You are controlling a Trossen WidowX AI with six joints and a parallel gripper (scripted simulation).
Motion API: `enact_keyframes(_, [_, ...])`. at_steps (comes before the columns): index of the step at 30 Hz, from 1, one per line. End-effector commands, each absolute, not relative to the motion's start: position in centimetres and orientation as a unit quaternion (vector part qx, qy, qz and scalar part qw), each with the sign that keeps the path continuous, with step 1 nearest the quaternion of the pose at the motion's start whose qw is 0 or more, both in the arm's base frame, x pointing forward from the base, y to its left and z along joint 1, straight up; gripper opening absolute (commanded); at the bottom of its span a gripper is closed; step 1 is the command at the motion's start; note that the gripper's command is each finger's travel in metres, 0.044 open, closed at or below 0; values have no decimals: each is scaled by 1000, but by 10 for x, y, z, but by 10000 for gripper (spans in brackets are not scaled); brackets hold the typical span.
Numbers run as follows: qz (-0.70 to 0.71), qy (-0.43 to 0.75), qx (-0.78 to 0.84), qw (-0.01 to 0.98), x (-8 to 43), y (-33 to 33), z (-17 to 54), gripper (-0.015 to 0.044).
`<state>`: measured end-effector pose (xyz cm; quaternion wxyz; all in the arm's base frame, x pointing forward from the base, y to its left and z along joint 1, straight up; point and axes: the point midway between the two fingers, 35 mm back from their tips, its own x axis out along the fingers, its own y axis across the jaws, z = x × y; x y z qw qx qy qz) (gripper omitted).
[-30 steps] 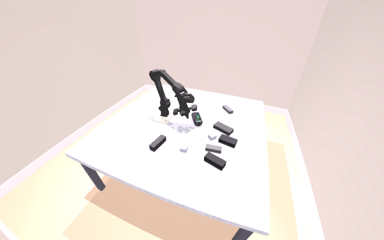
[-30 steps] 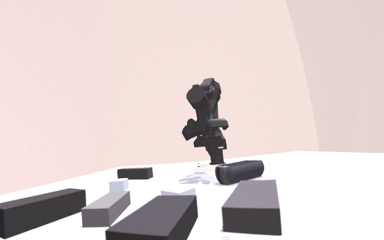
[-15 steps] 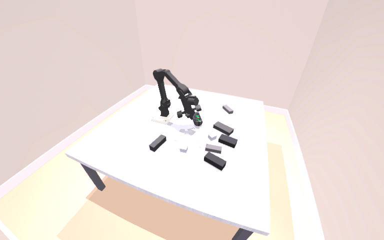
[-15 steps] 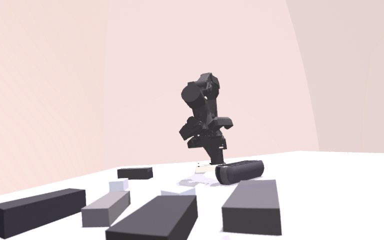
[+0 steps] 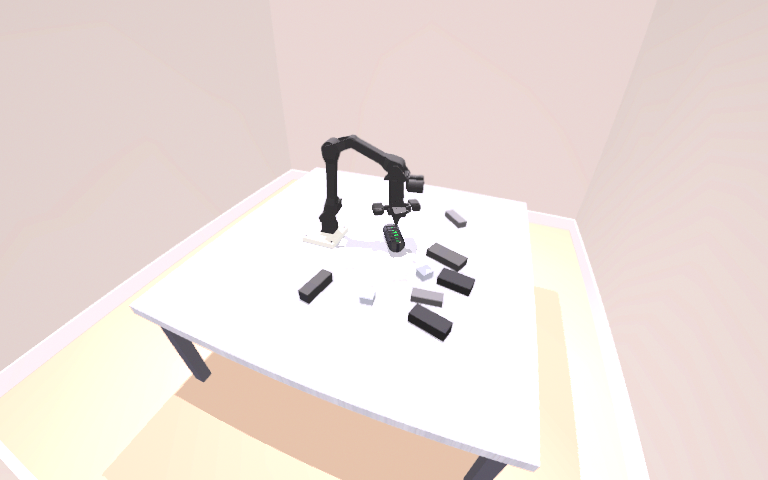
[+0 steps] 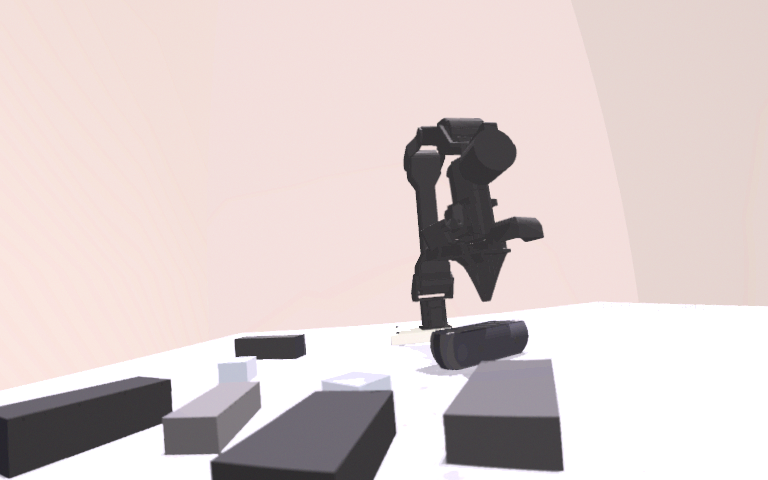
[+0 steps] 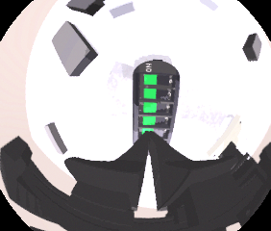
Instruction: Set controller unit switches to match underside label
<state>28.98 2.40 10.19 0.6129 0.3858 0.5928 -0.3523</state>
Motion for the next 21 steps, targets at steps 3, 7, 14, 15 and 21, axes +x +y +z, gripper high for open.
enact_keyframes(3, [-368, 592, 379, 608, 290, 27, 103, 0])
enact_keyframes(7, [-368, 592, 379, 608, 291, 27, 98, 0])
enact_keyframes(14, [-368, 592, 380, 608, 292, 27, 86, 0])
enact_keyframes(15, [-368, 592, 380, 608, 292, 27, 85, 0])
enact_keyframes(21, [-368, 592, 380, 608, 292, 26, 75, 0])
